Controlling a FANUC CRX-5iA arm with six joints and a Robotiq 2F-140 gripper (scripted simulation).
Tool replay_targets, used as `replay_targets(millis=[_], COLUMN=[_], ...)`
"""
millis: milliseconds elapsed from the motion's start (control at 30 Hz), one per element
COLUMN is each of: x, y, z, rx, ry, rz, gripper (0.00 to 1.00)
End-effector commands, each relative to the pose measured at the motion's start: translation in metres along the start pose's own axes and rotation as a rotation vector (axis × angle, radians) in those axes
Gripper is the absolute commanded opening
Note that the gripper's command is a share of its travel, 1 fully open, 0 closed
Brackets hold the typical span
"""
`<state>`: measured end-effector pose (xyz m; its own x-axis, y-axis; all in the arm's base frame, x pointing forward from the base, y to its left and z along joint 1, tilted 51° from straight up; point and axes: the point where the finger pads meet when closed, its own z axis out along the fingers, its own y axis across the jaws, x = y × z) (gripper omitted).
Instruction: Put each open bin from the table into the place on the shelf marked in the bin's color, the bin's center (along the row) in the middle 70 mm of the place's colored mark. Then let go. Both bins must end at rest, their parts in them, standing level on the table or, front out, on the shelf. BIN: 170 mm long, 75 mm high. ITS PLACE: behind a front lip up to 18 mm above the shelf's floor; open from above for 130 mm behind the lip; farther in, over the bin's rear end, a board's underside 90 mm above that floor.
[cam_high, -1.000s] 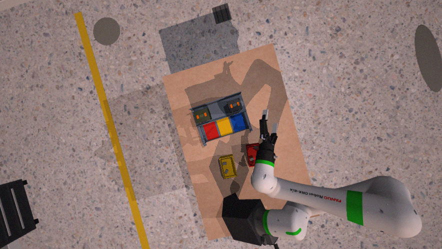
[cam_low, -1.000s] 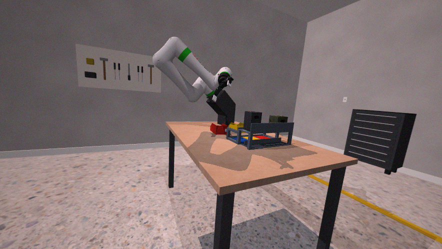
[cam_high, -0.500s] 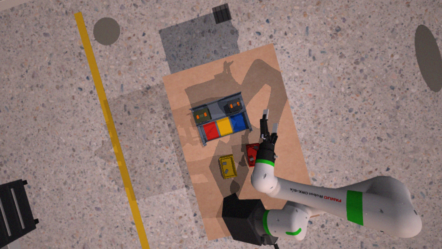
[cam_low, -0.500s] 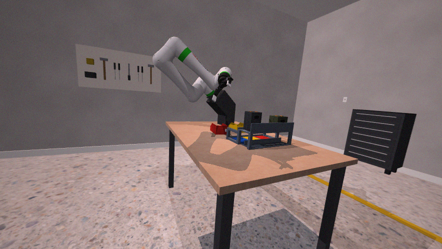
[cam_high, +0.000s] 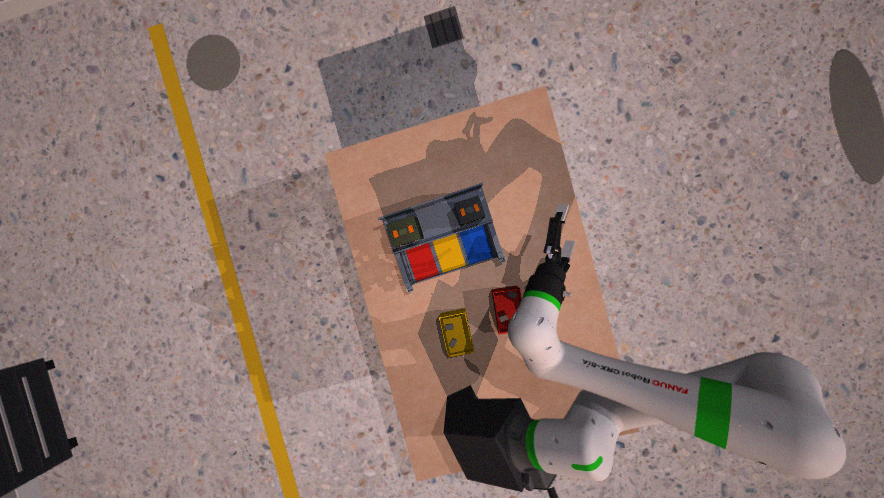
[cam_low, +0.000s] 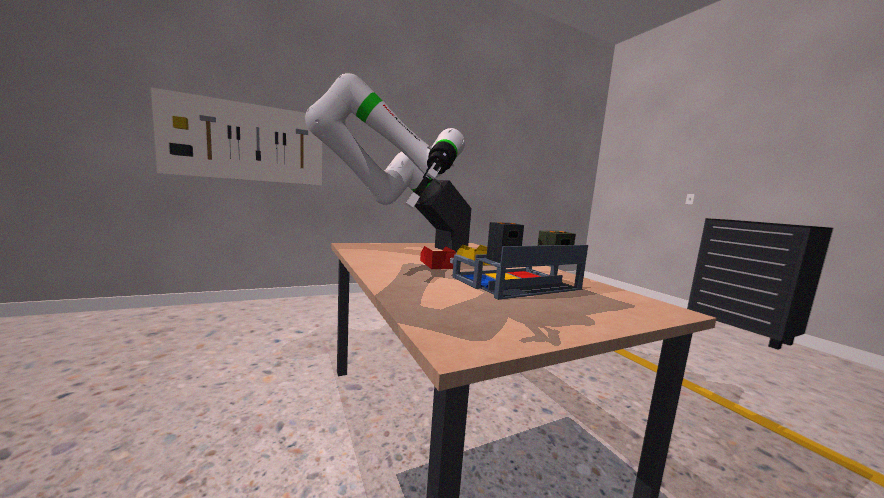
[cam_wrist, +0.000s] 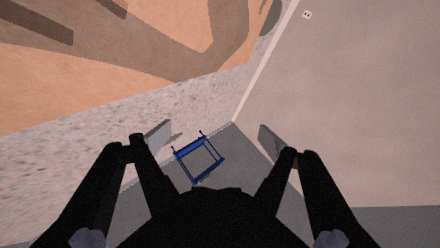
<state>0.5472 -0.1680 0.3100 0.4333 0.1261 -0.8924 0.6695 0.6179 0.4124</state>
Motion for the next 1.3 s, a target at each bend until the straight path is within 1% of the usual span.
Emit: replay_targets(millis=[0, 133, 300, 367, 400, 600, 867, 933, 967, 1267], x=[-0.027, -0.044, -0.061, -0.061, -0.069, -0.081, -0.086, -0.086, -0.085, -0.074], y=[-0.013, -0.025, -0.042, -0.042, -0.052, -0.072, -0.098, -0.098, -0.105, -0.121], z=[0.031, 0.047, 0.061, 0.061, 0.067, 0.074, 0.073, 0.073, 0.07, 0.054], rx=[0.127, 0.214, 0.322, 0.322, 0.384, 0.507, 0.681, 0.681, 0.746, 0.936], ry=[-0.053, -0.084, -0.115, -0.115, -0.13, -0.152, -0.164, -0.164, -0.163, -0.142], rz=[0.086, 0.153, 0.238, 0.238, 0.287, 0.386, 0.526, 0.526, 0.578, 0.726], gripper=[1.0, 1.0, 1.0, 1.0, 1.0, 1.0, 1.0, 1.0, 1.0, 1.0])
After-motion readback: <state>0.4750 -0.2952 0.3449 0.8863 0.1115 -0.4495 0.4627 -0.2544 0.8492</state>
